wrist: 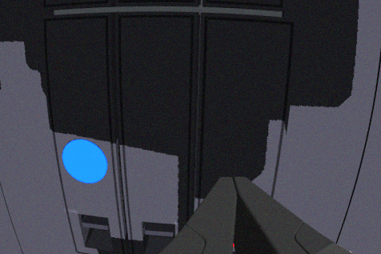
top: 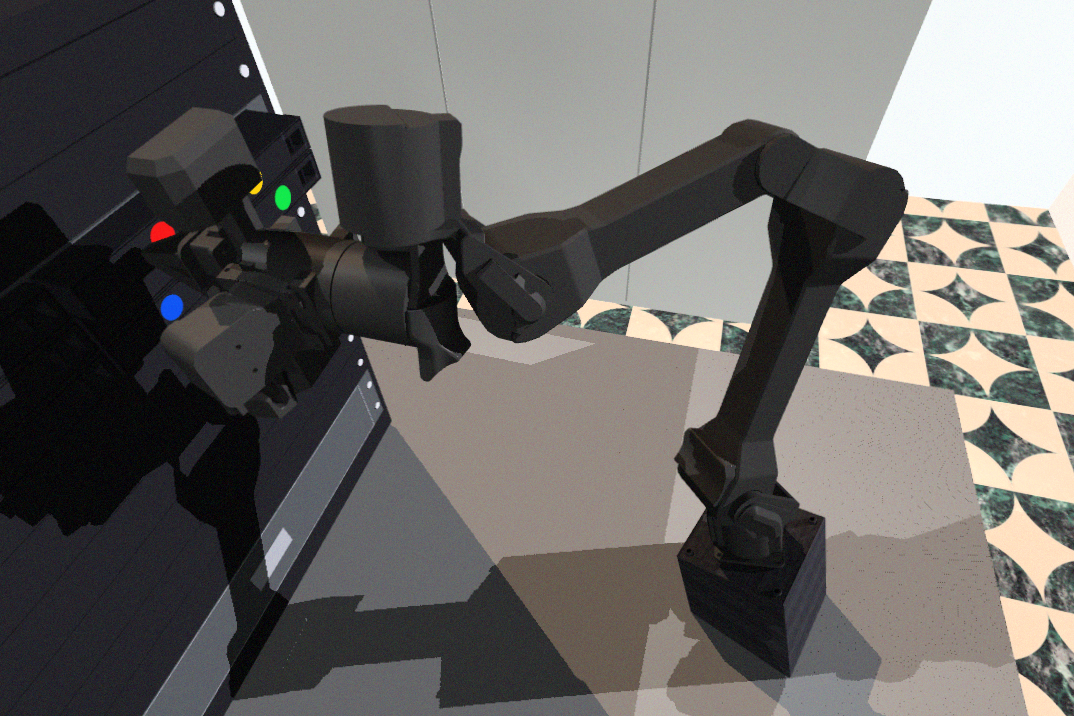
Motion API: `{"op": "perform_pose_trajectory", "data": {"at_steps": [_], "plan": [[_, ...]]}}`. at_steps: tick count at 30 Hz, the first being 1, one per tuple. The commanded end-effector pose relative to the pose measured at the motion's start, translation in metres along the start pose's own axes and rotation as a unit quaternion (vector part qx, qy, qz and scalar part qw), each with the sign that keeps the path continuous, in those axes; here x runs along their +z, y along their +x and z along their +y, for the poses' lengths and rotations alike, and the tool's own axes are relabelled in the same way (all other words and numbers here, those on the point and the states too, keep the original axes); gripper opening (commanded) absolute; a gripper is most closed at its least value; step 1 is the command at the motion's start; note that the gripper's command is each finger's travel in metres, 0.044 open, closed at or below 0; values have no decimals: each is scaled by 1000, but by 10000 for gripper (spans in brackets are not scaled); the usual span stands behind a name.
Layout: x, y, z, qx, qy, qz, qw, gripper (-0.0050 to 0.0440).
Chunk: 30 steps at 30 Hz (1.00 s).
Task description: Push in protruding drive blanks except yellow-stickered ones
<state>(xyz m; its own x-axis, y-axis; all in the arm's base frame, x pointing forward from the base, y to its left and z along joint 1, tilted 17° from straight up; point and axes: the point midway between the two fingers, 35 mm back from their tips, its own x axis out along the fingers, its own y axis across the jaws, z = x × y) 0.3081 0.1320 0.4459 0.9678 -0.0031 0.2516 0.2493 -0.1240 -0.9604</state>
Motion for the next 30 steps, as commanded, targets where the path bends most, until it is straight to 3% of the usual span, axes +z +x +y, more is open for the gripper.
{"op": "perform_pose_trajectory", "data": {"at_steps": [1,30], "plan": [[-3,1,-13,-14,11,0,1000,0],[-3,4,-14,-14,11,0,1000,0]]}}
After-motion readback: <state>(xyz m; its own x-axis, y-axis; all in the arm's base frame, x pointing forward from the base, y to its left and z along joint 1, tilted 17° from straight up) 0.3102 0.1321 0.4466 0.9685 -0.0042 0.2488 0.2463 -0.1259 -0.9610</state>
